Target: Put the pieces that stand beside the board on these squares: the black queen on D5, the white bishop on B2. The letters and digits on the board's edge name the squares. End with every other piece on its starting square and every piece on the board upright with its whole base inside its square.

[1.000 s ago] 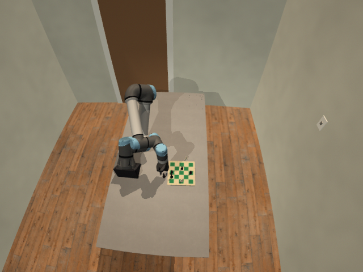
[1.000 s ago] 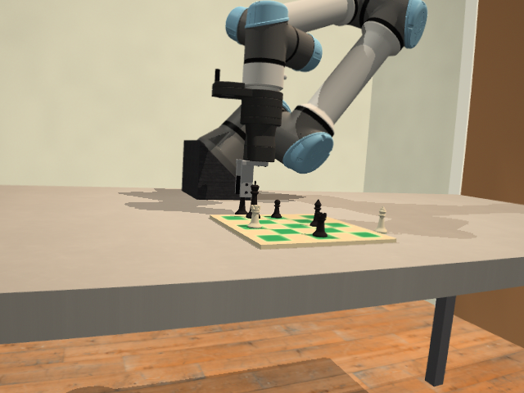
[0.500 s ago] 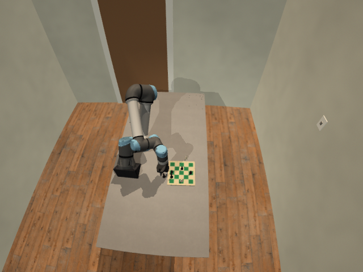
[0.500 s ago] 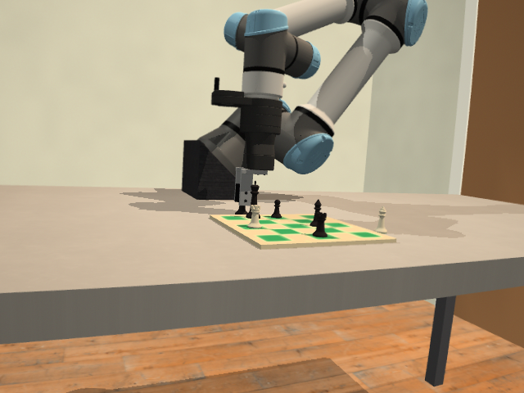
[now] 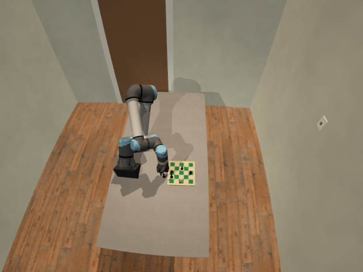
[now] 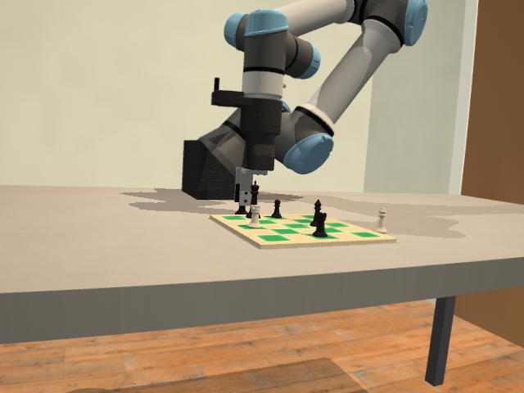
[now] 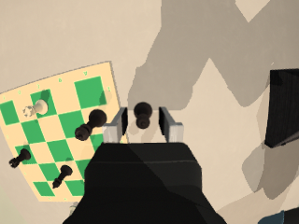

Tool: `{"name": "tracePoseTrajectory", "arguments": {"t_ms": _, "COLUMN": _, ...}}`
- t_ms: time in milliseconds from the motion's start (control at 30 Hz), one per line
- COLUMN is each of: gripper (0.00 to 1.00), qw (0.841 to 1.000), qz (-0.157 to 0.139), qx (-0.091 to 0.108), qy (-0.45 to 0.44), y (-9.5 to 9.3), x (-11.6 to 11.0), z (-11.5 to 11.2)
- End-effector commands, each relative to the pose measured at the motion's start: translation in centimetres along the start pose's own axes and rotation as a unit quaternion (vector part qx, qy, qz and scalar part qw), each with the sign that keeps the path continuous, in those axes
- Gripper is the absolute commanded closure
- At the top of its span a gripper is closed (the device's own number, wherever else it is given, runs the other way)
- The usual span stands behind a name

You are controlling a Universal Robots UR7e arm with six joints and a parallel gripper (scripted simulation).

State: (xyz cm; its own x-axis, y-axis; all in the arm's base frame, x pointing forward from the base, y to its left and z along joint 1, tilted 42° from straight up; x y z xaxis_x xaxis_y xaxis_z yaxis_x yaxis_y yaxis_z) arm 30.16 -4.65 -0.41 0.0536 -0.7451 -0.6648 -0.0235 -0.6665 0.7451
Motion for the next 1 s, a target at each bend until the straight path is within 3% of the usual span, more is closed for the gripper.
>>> {"name": "tracePoseTrajectory", "arguments": {"t_ms": 0, "gripper": 0.21, "qw": 1.000, "qz": 0.000, "qx": 0.000, "qy": 0.000, "y": 0.03, "x": 0.03, "z": -0.02}}
{"name": "tracePoseTrajectory", "arguments": {"t_ms": 467, "gripper": 0.21, "qw": 1.000, "qz": 0.000, "qx": 0.000, "qy": 0.000, "y": 0.03, "x": 0.03, "z": -0.02}}
{"name": "tracePoseTrajectory", "arguments": {"t_ms": 500, "gripper": 1.00, "qw": 1.000, "qz": 0.000, "qx": 0.000, "qy": 0.000, "y": 0.03, "x": 0.03, "z": -0.02}}
{"name": "tracePoseTrajectory", "arguments": {"t_ms": 967, "gripper": 1.00, "qw": 1.000, "qz": 0.000, "qx": 0.000, "qy": 0.000, "y": 0.03, "x": 0.03, "z": -0.02}}
Point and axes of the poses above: the point where the finger pads meet when closed, its own y axis back along the fingers, its own z axis across the jaws, x = y × z, the point moved 6 cm from there along y, back along the fingers, and after that the axes turned 13 degrees about y, right-handed, at the moved point
